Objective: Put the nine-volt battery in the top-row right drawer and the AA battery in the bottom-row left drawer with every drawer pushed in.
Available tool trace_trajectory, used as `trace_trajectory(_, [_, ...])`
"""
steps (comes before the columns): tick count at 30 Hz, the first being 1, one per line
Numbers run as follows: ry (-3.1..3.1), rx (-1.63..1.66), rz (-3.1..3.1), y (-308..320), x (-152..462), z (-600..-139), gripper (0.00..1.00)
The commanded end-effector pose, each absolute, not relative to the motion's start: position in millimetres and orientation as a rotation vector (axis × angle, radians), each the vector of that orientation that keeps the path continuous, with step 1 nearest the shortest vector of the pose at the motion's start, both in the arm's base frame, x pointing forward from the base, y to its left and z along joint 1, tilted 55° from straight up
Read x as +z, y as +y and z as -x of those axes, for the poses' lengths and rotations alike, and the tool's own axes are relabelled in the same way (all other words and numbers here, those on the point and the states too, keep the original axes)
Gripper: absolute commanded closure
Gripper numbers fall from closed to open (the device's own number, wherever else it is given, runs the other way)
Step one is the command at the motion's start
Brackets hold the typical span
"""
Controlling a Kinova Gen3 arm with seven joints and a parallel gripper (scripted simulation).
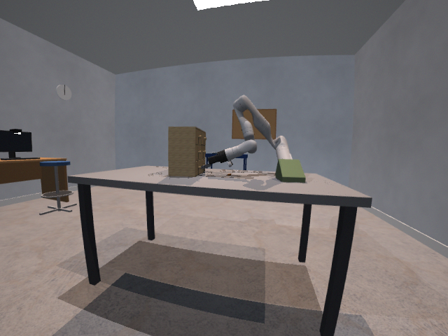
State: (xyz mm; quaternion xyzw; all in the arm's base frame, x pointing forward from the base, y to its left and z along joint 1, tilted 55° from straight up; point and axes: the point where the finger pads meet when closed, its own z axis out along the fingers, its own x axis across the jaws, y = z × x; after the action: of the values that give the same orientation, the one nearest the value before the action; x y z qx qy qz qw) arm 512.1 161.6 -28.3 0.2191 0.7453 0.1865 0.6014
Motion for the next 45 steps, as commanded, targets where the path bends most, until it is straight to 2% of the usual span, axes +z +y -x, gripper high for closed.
trace_trajectory(1, [1.726,0.435,-0.507,163,-28,-512,1.0])
trace_trajectory(18, [1.726,0.435,-0.507,162,-28,-511,1.0])
trace_trajectory(31, [1.726,0.435,-0.507,149,-27,-468,1.0])
trace_trajectory(45, [1.726,0.435,-0.507,161,-14,-444,1.0])
